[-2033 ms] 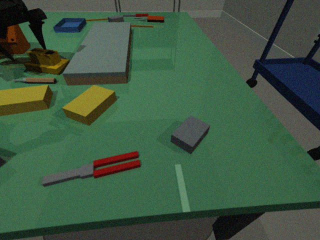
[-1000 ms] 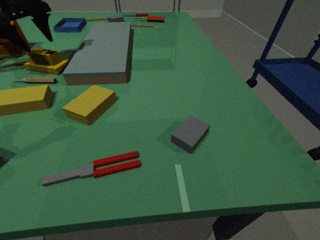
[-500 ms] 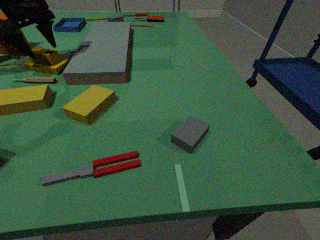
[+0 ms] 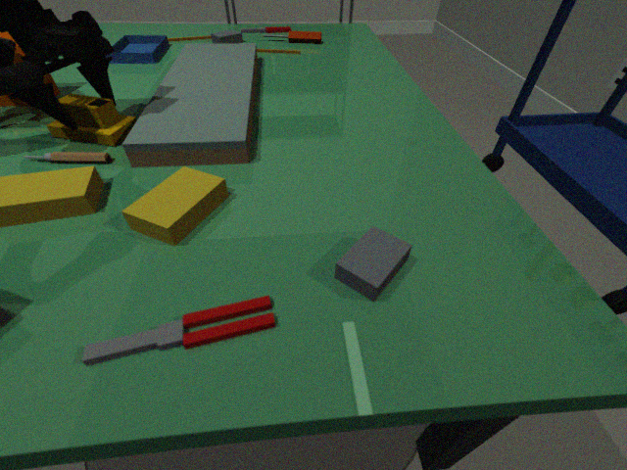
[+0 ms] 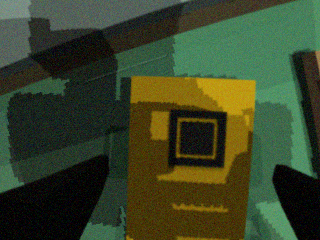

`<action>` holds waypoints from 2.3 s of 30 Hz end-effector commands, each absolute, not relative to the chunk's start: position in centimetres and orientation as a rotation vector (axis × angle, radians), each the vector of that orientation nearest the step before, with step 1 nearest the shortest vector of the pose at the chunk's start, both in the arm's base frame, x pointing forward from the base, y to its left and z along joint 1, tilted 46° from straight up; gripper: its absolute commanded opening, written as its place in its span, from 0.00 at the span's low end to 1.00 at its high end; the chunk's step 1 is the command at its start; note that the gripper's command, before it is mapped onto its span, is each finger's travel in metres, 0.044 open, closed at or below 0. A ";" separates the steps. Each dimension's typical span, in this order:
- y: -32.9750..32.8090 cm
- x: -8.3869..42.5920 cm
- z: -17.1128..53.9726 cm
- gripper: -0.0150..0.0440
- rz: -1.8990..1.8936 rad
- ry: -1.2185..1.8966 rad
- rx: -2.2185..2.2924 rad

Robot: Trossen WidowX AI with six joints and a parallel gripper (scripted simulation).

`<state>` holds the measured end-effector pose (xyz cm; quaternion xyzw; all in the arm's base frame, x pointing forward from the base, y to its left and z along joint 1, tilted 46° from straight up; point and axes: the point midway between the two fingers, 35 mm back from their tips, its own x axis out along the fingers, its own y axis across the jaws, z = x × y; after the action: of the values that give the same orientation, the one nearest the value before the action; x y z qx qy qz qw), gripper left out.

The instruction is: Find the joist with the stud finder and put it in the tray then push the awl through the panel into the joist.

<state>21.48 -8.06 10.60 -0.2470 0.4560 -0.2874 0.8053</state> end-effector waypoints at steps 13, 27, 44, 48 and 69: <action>-8.4 21.4 10.2 0.73 -0.611 0.976 -0.532; -8.4 21.4 10.2 0.57 -0.611 0.976 -0.532; -5.6 21.2 12.0 0.25 -0.596 1.001 -0.507; -4.5 21.0 13.0 0.25 -0.596 1.005 -0.506; -1.0 20.4 17.5 0.25 -0.599 0.991 -0.538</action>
<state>19.77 -1.43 16.81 -0.2480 0.4648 -0.2816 0.8020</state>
